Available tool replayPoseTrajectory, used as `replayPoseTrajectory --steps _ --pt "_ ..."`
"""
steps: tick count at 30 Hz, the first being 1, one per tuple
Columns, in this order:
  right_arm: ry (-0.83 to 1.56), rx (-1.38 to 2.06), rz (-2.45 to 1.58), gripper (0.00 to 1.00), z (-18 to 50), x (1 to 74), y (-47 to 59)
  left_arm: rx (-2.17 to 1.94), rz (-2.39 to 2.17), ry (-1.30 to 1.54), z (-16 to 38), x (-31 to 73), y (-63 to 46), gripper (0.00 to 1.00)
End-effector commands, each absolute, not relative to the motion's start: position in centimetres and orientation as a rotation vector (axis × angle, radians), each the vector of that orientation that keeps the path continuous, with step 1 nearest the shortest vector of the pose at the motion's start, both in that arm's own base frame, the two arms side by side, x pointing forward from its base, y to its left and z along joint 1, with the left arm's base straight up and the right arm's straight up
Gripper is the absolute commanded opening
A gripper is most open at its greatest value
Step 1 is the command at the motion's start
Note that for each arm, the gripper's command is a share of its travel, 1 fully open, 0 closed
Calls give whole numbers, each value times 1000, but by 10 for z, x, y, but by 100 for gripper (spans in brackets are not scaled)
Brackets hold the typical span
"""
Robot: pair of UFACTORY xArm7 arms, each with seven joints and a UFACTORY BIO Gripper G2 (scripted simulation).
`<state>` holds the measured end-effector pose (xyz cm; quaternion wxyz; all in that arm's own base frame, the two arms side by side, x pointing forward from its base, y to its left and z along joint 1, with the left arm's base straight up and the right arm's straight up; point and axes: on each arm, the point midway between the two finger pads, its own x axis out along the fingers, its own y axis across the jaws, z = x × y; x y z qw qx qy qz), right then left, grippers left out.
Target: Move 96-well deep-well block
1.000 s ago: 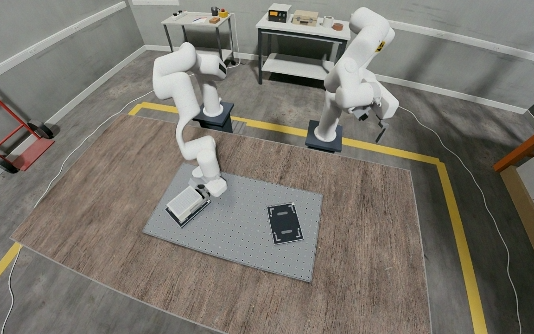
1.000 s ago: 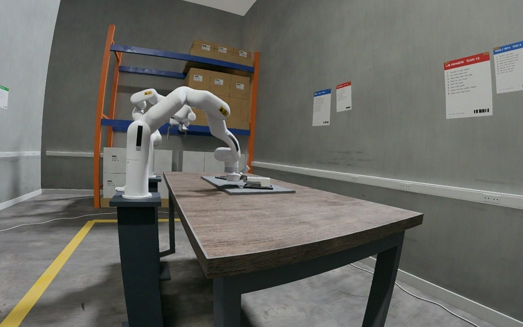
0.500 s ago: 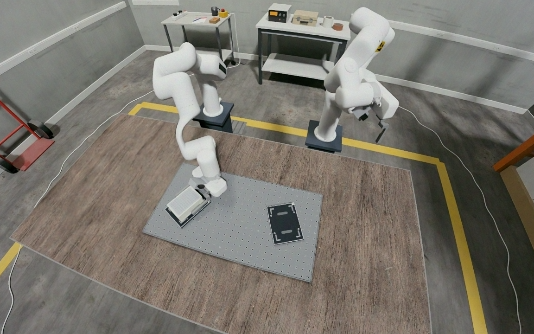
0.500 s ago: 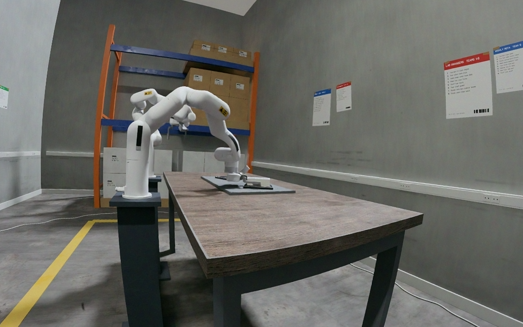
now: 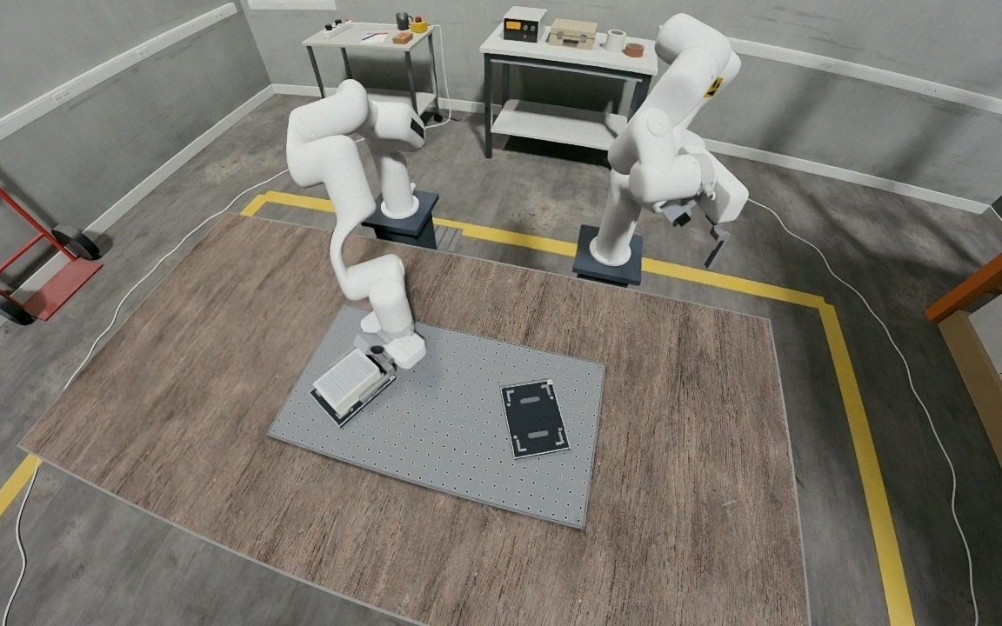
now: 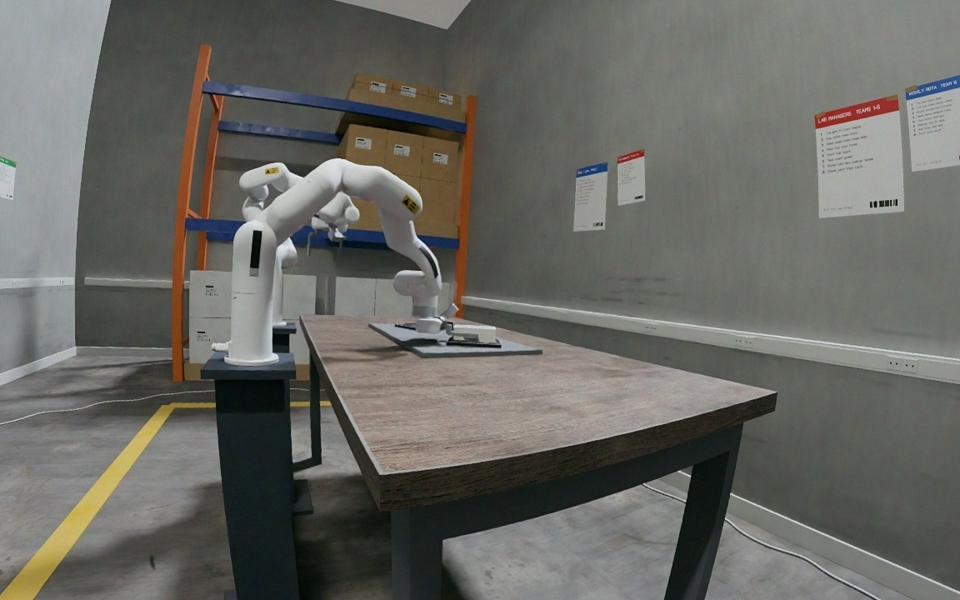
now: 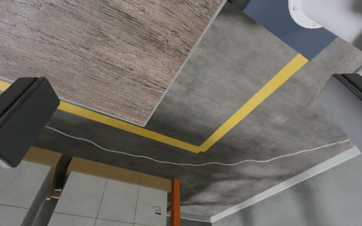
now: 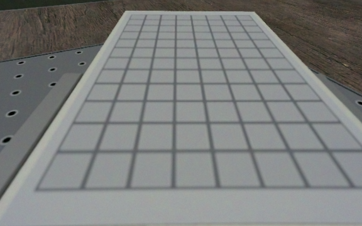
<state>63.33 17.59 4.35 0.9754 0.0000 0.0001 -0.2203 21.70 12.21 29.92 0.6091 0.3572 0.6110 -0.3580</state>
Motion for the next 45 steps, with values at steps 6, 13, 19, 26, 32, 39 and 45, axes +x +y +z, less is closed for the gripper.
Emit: replayPoseTrajectory --steps 6,13,19,26,32,39,45 --pt "-4 3 -444 37 46 635 177 826 -825 1409 300 218 122 100" --pt "-4 3 -444 37 59 634 177 826 -825 1409 300 218 122 100" --pt "-4 3 -444 37 75 634 177 826 -825 1409 300 218 122 100" --pt "-4 3 -444 37 89 634 177 826 -825 1409 300 218 122 100" --pt "-4 3 -444 37 105 634 177 826 -825 1409 300 218 122 100" --pt "-4 3 -444 37 123 634 177 826 -825 1409 300 218 122 100" --pt "-4 3 -444 37 125 634 177 826 -825 1409 300 218 122 100"
